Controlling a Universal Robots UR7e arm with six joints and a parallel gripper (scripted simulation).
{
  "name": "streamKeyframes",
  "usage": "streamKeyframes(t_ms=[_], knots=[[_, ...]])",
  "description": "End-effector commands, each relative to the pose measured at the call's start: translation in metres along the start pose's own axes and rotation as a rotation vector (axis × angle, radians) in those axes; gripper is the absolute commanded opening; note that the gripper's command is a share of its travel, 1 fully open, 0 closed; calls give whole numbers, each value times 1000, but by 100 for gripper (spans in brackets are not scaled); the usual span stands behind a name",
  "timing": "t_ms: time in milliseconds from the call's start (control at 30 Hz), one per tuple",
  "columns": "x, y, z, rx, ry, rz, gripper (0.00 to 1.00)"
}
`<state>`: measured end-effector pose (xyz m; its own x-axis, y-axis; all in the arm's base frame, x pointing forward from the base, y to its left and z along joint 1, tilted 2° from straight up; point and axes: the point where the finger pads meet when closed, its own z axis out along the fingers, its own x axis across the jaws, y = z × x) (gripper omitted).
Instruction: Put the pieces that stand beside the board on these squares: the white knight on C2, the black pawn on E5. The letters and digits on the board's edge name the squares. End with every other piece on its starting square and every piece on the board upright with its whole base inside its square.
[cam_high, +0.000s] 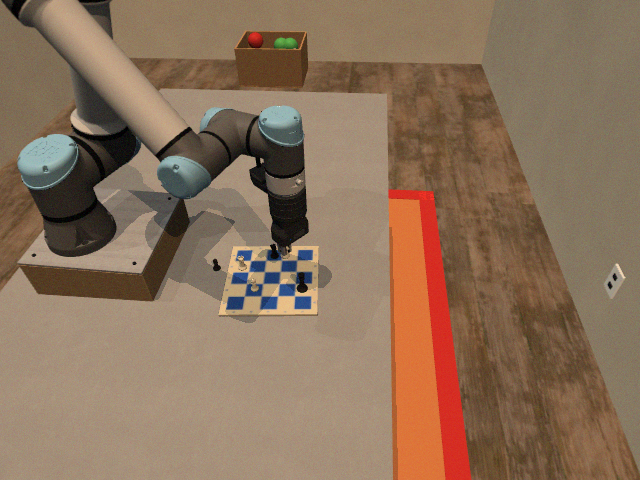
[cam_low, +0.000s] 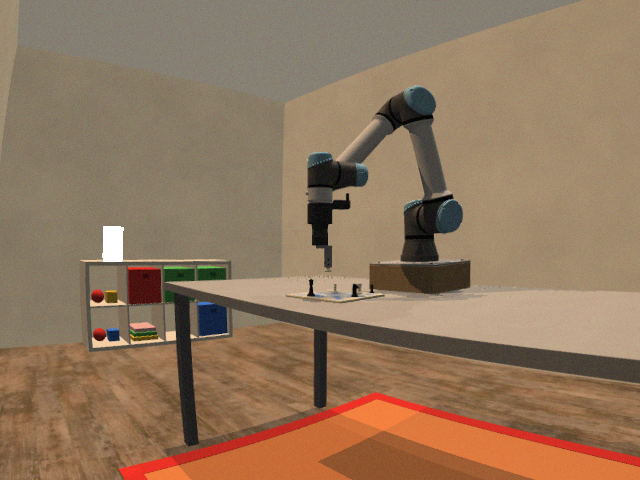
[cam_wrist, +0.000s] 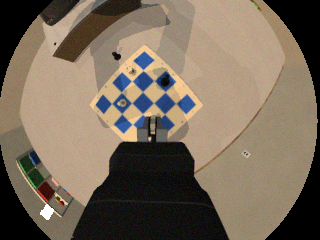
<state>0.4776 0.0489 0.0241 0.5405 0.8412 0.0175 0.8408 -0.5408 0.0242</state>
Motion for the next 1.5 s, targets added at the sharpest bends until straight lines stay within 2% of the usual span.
streamKeyframes(t_ms=[0, 233, 433, 1467], knots=[[1, 1, 15, -3, 1, 0, 0], [1, 1, 47, -3, 1, 0, 0], [1, 1, 65, -3, 1, 0, 0], [1, 1, 69, -3, 1, 0, 0]])
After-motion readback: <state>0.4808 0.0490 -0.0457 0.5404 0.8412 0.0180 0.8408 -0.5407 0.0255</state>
